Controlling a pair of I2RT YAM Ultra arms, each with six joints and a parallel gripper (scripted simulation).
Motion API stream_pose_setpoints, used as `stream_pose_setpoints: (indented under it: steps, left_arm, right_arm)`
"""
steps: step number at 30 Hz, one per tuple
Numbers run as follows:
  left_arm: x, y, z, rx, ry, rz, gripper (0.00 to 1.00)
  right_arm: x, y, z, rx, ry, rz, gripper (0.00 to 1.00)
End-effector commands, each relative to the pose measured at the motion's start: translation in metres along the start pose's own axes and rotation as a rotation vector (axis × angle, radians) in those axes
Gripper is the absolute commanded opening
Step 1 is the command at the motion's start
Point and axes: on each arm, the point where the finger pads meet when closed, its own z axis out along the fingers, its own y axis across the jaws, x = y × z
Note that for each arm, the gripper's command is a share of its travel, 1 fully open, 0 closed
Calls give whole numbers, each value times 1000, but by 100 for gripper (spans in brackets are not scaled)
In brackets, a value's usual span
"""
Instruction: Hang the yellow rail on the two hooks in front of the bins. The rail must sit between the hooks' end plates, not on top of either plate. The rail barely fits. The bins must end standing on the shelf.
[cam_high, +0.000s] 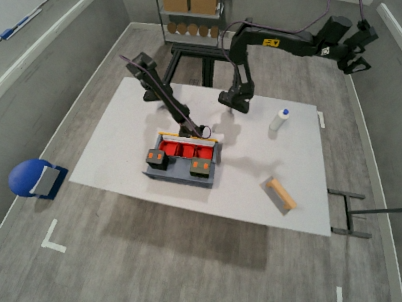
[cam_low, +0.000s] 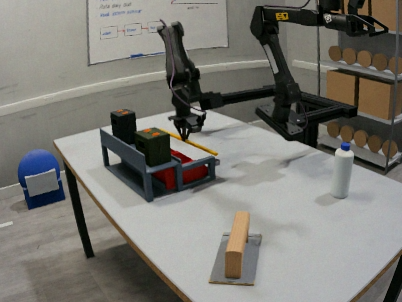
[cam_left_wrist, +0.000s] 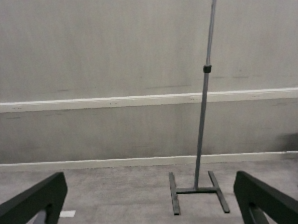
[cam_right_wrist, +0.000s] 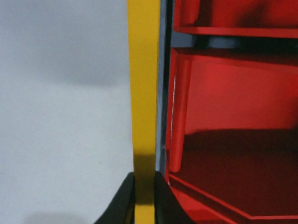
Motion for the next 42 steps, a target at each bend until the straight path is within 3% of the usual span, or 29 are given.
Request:
stream_pose_setpoints:
  steps: [1, 42]
  left_arm:
    - [-17, 3, -9, -6, -52, 7, 100]
    - [-17, 3, -9, -6, -52, 7, 100]
  right_arm:
    - [-15, -13, -16, 27, -50, -2, 0]
    - [-15, -13, -11, 17, -38, -5, 0]
